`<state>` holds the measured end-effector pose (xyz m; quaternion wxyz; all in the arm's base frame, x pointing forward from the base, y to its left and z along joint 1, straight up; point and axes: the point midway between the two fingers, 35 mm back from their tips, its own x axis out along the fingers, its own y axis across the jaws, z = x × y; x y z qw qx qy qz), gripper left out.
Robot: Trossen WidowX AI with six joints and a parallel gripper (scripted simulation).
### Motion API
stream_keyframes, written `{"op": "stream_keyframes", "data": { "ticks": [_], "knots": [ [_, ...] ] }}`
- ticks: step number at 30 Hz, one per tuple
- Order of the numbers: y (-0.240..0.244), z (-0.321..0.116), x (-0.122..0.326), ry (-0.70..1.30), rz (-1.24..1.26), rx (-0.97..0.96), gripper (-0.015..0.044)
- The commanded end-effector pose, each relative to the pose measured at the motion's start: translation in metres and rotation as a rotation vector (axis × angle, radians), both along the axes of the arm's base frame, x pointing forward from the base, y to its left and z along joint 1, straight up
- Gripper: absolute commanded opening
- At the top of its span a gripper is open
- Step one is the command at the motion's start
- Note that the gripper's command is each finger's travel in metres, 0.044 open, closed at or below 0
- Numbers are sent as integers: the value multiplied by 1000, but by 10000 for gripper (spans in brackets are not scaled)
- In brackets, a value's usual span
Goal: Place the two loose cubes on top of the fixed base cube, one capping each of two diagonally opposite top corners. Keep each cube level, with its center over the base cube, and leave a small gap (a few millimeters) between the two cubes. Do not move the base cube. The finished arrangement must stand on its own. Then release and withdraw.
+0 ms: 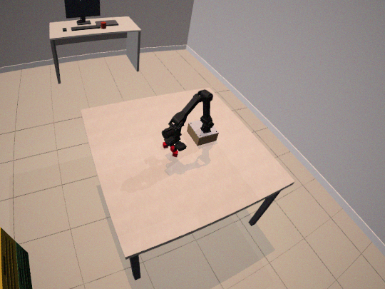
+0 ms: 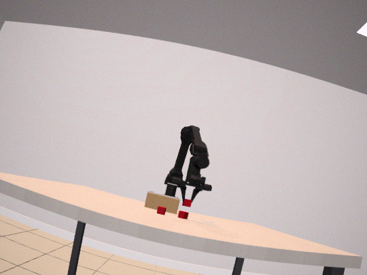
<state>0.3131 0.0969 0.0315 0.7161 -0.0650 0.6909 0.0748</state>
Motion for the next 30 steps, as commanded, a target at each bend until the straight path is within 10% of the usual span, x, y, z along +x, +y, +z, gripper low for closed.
{"op": "stream_keyframes", "data": {
  "ticks": [1,30],
  "knots": [
    [-1,-12,-2,11,-6,-3,105],
    [-1,-27,-2,11,-6,-3,105]
  ]
}}
